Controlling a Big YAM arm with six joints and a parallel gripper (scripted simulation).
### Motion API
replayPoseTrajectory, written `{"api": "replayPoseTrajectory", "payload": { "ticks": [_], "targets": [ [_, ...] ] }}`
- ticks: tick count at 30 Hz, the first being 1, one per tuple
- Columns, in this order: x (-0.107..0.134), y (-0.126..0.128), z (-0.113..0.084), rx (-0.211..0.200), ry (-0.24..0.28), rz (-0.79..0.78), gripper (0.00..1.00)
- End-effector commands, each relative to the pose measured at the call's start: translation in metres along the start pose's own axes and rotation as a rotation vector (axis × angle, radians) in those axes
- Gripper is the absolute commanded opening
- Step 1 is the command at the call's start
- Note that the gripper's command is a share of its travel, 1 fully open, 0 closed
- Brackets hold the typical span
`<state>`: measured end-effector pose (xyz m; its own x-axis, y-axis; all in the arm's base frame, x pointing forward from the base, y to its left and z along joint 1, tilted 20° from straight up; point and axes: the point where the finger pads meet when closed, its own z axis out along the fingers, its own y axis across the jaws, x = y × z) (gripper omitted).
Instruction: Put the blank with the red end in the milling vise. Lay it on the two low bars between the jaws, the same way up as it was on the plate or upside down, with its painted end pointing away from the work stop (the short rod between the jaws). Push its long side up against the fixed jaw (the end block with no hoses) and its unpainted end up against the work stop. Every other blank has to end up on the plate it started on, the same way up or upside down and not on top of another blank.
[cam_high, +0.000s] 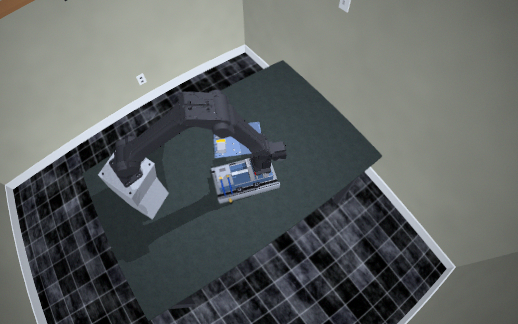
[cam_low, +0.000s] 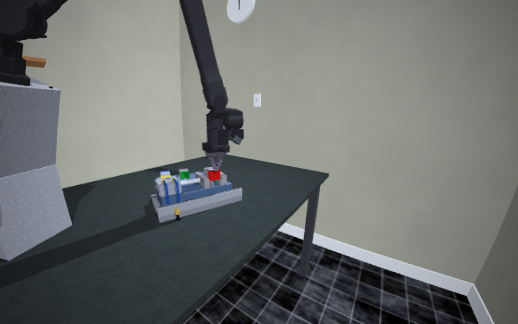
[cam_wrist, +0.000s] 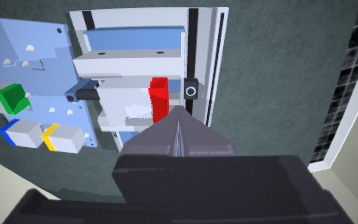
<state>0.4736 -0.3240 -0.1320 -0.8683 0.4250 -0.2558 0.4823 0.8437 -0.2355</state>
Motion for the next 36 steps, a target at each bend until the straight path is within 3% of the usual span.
{"api": "replayPoseTrajectory", "payload": {
  "ticks": [1, 25, 36],
  "targets": [
    [-0.0037, -0.0027, -0.0013, -0.001, -0.014, 0.000, 0.00],
    [-0.0035, -0.0027, -0.0010, -0.001, -0.013, 0.000, 0.00],
    [-0.0011, -0.0026, 0.0084, -0.001, -0.004, -0.001, 0.00]
  ]
}}
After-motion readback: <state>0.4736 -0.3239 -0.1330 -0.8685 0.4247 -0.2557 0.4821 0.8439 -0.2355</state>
